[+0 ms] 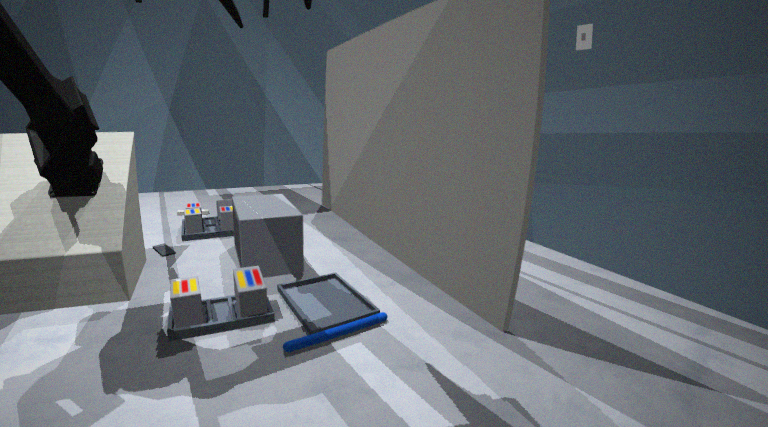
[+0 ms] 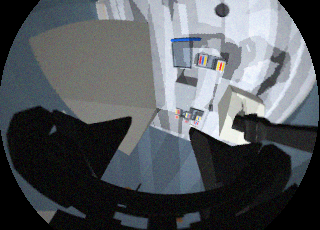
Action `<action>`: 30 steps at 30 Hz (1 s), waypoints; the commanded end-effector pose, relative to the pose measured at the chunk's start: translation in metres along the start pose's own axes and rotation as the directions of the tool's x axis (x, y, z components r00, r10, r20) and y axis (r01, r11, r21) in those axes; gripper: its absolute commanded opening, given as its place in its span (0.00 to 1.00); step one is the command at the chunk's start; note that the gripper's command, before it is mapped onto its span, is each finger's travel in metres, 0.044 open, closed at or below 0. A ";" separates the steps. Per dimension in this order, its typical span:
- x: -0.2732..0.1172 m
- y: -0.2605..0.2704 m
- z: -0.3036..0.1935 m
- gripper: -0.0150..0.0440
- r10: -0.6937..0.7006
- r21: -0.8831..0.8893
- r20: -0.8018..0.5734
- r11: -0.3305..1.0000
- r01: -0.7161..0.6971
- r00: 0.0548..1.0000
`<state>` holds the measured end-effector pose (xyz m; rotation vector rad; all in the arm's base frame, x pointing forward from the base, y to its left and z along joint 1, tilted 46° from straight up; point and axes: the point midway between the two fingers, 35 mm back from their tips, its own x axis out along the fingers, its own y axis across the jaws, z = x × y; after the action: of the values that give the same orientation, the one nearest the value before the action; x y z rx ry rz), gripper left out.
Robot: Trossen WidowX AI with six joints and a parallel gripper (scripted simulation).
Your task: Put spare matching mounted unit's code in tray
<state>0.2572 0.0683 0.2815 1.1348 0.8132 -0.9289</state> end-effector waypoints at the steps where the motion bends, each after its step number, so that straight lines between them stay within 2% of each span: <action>1: 0.000 0.000 0.000 0.98 0.000 0.000 0.000 1.000 0.000 1.000; 7: 0.002 0.001 -0.001 1.00 -0.004 -0.013 0.004 1.000 0.004 1.000; 10: 0.030 0.014 -0.009 1.00 -0.065 -0.195 0.069 0.978 0.077 0.996; 13: 0.069 0.026 -0.019 1.00 -0.138 -0.419 0.154 0.888 0.191 0.978; 16: 0.110 0.033 -0.029 1.00 -0.203 -0.609 0.240 0.730 0.310 0.949; 20: 0.166 0.034 -0.041 1.00 -0.273 -0.787 0.354 0.430 0.443 0.894; 26: 0.245 0.019 -0.053 1.00 -0.337 -0.857 0.506 -0.089 0.508 0.794; 28: 0.256 0.015 -0.055 1.00 -0.342 -0.849 0.527 -0.165 0.502 0.778; 30: 0.258 0.015 -0.055 1.00 -0.343 -0.848 0.530 -0.174 0.501 0.776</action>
<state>0.3675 0.0781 0.0620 -0.5031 1.4045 -0.6450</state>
